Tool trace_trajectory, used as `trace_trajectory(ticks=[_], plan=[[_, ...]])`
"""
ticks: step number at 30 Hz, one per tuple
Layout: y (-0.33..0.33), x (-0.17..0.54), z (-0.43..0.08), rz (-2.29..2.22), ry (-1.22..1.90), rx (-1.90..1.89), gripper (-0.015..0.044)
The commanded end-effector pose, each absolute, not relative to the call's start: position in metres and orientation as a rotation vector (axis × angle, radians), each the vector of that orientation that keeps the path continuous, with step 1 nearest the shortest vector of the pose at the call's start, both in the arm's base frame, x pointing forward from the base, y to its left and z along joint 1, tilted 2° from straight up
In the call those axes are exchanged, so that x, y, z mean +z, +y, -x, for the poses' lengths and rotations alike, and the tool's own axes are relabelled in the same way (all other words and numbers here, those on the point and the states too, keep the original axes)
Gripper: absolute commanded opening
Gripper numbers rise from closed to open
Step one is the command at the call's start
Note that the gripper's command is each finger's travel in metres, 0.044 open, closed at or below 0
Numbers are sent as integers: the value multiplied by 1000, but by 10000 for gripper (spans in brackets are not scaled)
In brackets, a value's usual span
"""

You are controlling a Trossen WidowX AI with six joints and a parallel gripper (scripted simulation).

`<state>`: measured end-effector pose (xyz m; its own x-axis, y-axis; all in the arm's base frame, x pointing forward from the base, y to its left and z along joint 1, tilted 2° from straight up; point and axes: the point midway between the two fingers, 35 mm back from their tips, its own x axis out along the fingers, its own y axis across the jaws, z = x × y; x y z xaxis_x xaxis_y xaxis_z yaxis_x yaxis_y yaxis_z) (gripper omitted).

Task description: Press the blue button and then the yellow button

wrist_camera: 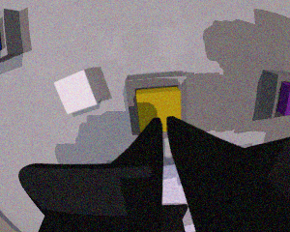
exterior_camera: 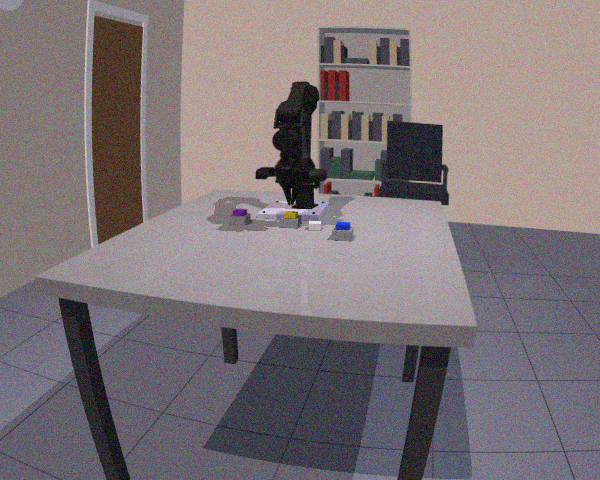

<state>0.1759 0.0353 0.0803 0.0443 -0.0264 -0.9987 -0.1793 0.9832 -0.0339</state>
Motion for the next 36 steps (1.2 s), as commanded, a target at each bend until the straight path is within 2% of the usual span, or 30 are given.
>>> trace_trajectory(ticks=[1,36], plan=[[35,71,-175,168,1532,120,20],[34,54,-177,165,1526,117,20]])
